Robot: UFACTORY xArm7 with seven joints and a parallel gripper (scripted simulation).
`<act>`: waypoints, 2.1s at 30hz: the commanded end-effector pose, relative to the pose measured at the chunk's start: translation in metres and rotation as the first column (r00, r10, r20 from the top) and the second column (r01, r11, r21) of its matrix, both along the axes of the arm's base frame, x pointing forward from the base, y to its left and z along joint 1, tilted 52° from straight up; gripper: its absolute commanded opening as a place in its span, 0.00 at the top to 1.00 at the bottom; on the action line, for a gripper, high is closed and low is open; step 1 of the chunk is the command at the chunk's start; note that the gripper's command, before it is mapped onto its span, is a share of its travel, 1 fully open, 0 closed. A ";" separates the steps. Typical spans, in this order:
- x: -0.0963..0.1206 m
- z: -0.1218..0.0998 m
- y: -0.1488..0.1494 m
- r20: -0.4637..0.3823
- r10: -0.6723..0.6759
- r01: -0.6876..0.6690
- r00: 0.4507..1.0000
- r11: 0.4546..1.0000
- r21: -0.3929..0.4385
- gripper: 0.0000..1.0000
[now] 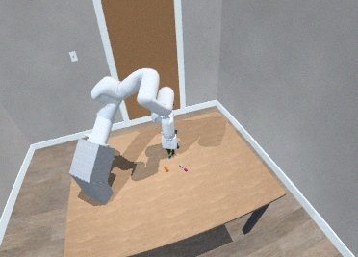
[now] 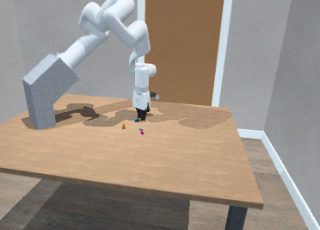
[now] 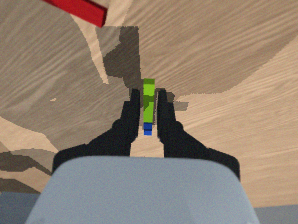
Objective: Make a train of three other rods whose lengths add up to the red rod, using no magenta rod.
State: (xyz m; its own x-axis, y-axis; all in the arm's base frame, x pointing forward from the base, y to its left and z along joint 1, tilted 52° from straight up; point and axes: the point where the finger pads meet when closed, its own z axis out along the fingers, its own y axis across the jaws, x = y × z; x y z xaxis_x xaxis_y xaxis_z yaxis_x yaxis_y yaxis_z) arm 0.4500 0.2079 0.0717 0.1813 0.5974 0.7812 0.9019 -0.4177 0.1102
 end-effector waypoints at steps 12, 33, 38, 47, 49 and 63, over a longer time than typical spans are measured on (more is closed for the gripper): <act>0.000 0.001 -0.001 0.001 -0.002 0.002 1.000 1.000 0.000 0.76; -0.026 0.042 -0.047 0.001 -0.002 0.002 1.000 1.000 0.000 0.76; -0.032 0.052 -0.058 0.001 -0.002 0.002 1.000 1.000 0.000 0.76; -0.035 0.056 -0.062 0.001 -0.002 0.002 1.000 1.000 0.000 0.00; -0.035 0.056 -0.062 0.001 -0.002 0.002 1.000 1.000 0.000 0.00; -0.035 0.056 -0.062 0.001 -0.002 0.002 1.000 1.000 0.000 0.00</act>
